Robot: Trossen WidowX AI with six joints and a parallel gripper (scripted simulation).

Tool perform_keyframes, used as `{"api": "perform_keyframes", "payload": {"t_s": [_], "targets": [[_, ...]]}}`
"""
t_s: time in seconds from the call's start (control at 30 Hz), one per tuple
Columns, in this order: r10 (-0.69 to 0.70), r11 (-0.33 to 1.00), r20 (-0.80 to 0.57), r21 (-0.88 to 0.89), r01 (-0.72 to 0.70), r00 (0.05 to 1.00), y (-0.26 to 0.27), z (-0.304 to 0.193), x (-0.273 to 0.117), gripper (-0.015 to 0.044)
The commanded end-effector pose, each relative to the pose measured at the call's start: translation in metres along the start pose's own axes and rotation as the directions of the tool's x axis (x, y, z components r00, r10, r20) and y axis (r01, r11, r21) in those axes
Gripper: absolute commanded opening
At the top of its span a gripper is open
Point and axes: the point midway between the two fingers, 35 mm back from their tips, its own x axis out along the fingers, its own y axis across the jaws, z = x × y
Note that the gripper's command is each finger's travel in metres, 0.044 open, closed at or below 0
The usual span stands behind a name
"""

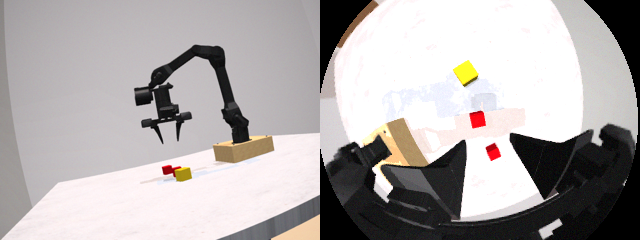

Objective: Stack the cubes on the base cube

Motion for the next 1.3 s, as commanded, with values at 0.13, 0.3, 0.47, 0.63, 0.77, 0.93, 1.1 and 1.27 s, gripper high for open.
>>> {"api": "perform_keyframes", "payload": {"t_s": [0.13,0.3,0.47,0.63,0.77,0.93,1.1,1.27], "targets": [[0.036,0.996,-0.023,-0.079,-0.037,0.999,0.002,0.001,0.005,0.0265],[0.036,0.996,-0.023,-0.079,-0.037,0.999,0.001,0.001,0.011,0.0265],[0.036,0.996,-0.023,-0.079,-0.038,0.999,0.002,0.000,0.055,0.0265],[0.036,0.996,-0.023,-0.079,-0.038,0.999,0.004,0.000,0.068,0.0265],[0.036,0.996,-0.023,-0.079,-0.038,0.999,0.004,0.000,0.071,0.0265],[0.036,0.996,-0.023,-0.079,-0.038,0.999,0.005,-0.001,0.083,0.0265],[0.036,0.996,-0.023,-0.079,-0.038,0.999,0.005,-0.001,0.084,0.0265],[0.036,0.996,-0.023,-0.079,-0.038,0.999,0.005,-0.001,0.092,0.0265]]}}
